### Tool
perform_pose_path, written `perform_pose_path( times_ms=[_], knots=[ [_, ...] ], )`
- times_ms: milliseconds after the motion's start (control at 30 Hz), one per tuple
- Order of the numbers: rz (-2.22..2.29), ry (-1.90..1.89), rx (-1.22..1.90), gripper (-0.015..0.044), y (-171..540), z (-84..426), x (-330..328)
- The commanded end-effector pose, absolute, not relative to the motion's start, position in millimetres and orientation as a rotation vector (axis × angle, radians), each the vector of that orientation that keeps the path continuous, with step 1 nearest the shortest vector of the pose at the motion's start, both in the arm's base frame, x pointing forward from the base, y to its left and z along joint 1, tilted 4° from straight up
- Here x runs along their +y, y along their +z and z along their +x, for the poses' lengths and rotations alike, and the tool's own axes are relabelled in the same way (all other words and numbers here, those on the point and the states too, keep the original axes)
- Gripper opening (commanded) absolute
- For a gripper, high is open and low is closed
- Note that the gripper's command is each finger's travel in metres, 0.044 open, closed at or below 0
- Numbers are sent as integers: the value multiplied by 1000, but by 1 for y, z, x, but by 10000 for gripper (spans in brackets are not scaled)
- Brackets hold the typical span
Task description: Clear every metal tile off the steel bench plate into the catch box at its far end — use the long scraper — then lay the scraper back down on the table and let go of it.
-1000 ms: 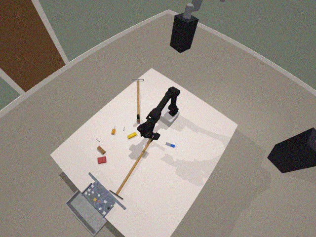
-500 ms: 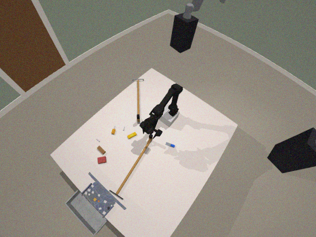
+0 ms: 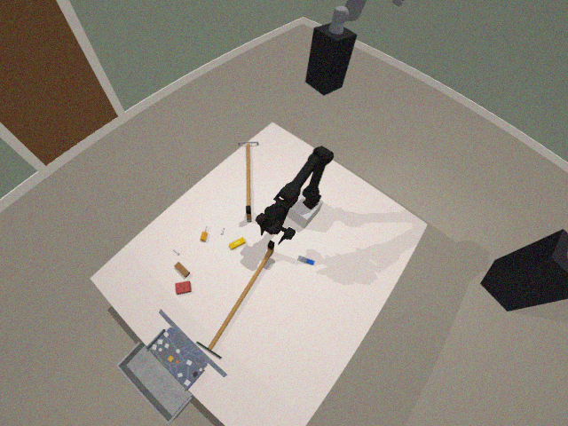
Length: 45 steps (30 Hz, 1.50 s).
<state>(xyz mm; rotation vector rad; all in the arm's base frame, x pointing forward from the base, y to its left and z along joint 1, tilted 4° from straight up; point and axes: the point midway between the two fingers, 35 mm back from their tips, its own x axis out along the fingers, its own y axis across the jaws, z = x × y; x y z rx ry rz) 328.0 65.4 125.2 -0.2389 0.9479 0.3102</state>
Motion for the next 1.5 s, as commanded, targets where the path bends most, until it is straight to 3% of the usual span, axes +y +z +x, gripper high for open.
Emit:
perform_pose_path(
  times_ms=[0,433,1467],
  knots=[
    [-237,314,939,440,119,316,61],
    [-232,310,899,440,108,291,52],
    [-232,310,898,440,57,301,52]
  ],
)
